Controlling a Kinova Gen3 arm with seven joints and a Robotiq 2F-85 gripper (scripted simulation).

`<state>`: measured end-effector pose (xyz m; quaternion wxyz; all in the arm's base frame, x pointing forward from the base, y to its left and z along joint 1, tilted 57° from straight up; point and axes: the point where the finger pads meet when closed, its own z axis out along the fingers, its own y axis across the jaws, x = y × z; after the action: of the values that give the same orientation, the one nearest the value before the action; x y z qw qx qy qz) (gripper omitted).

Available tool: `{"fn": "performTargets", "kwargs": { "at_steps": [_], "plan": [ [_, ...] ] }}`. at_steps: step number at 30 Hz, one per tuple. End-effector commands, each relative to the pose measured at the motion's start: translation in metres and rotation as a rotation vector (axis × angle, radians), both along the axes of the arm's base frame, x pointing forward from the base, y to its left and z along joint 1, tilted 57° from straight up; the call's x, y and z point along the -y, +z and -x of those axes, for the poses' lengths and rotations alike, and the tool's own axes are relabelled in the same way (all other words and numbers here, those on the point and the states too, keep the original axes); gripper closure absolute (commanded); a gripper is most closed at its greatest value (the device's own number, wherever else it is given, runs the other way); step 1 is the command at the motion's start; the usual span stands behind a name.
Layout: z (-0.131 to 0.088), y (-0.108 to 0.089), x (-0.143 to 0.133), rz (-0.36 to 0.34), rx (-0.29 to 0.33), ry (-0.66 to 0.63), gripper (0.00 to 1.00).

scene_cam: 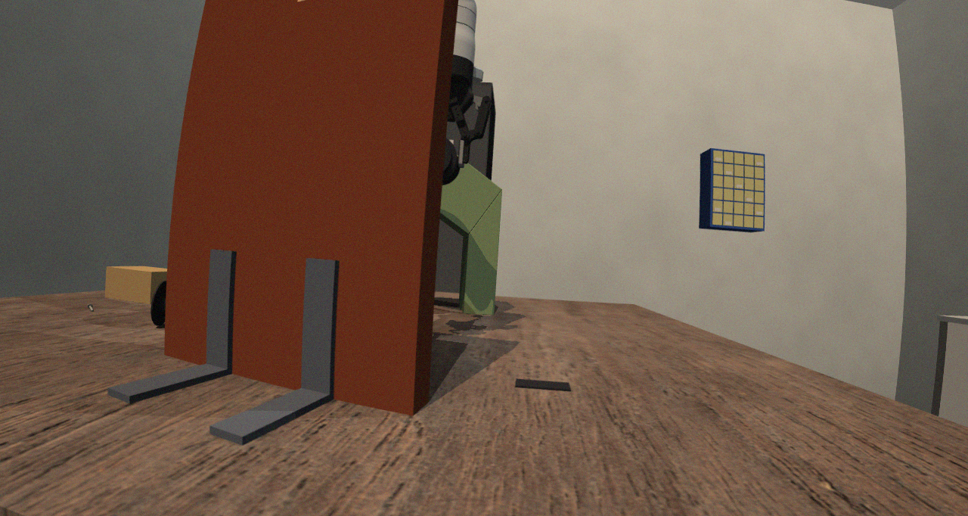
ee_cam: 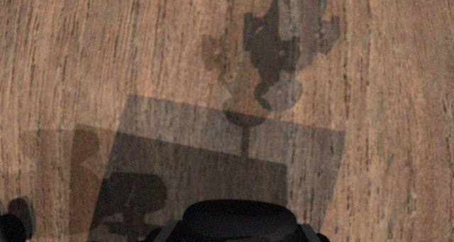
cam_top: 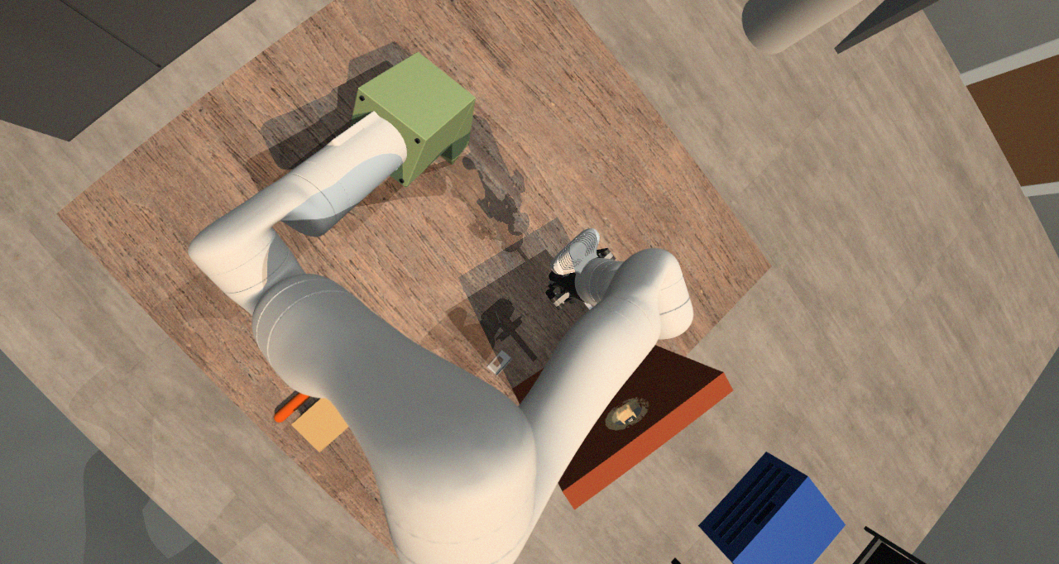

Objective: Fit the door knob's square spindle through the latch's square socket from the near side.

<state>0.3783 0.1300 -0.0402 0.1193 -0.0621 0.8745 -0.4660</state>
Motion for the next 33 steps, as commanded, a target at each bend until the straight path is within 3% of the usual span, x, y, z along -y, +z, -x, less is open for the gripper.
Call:
{"fn": "performTargets", "kwargs": {
  "at_steps": [1,6,20,22,27,33],
  "plan": [
    [0.000,0.009,-0.009,0.006,0.017,-0.011,0.37],
    [-0.002,0.029,-0.022,0.000,0.018,-0.011,0.37],
    [-0.004,0.032,-0.027,0.031,0.048,-0.033,0.37],
    [-0.002,0.036,-0.026,0.063,0.066,-0.055,0.37],
    [-0.004,0.065,-0.044,0.060,0.067,-0.056,0.37],
    [-0.006,0.069,-0.049,0.053,0.066,-0.050,0.37]
  ]
}}
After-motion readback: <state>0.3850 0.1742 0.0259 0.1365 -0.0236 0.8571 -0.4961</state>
